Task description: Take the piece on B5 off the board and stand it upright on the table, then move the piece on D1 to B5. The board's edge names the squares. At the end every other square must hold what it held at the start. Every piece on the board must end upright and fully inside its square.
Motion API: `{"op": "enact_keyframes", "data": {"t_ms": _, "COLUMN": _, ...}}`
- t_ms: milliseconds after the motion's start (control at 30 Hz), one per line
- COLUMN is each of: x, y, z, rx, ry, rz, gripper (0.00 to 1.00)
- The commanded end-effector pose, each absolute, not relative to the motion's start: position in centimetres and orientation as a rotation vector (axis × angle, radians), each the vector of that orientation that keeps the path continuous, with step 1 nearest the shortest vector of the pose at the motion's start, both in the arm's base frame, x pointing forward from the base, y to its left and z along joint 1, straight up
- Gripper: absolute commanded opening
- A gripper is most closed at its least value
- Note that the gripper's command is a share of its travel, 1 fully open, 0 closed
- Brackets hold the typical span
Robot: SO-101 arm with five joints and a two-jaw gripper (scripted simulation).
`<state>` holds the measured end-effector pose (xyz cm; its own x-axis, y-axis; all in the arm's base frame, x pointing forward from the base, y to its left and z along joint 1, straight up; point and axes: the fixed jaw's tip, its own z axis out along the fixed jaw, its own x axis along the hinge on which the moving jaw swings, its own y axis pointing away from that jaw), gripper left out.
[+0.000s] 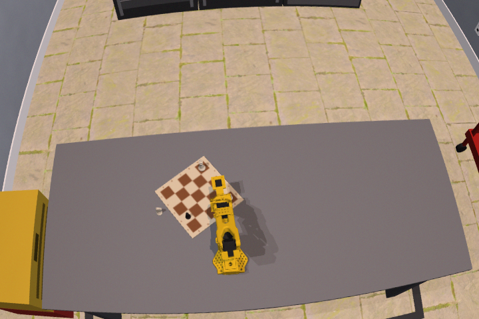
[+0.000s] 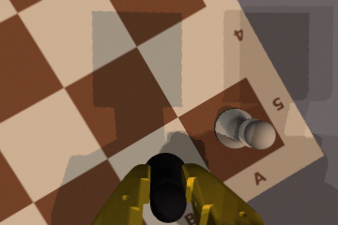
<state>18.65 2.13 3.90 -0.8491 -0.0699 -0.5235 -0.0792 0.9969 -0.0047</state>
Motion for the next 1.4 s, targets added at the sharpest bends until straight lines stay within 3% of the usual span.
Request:
{"op": "enact_keyframes", "data": {"t_ms": 0, "x": 18.2, "y": 2.3, "z": 3.2, "rx": -0.130, "ry": 2.596, "rz": 0.024, "gripper": 0.00}}
{"op": "enact_keyframes", "data": {"t_ms": 1367, "x": 18.7, "y": 2.3, "z": 3.9, "rx": -0.129, "ry": 2.595, "rz": 0.024, "gripper": 0.00}}
